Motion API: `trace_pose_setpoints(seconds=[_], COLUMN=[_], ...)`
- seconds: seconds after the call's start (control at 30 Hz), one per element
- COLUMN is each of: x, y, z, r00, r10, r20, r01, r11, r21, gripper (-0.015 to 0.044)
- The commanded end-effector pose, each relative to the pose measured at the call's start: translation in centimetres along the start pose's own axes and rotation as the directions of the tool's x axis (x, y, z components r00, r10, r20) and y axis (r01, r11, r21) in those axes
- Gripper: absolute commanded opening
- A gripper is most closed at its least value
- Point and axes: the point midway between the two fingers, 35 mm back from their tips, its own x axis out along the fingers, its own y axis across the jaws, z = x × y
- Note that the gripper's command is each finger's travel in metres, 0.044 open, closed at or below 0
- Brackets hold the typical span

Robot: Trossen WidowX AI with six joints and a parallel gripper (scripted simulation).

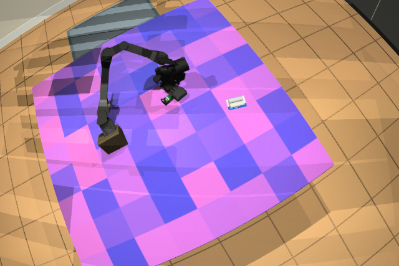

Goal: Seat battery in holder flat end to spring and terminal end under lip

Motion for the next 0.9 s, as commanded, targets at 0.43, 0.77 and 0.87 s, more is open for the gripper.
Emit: trace_pose_setpoints(seconds=[0.43, 0.77, 0.87], x=[0.2, 0.2, 0.3], y=[0.2, 0.2, 0.2], z=[-0.4, -0.9, -1.1], r00=[0.999, 0.998, 0.998], r10=[0.001, -0.001, -0.001], r20=[0.047, 0.057, 0.06], r01=[-0.001, 0.001, 0.002], r11=[1.0, 1.0, 1.0], r21=[-0.001, -0.001, -0.001], gripper=[0.0073, 0.0073, 0.0073])
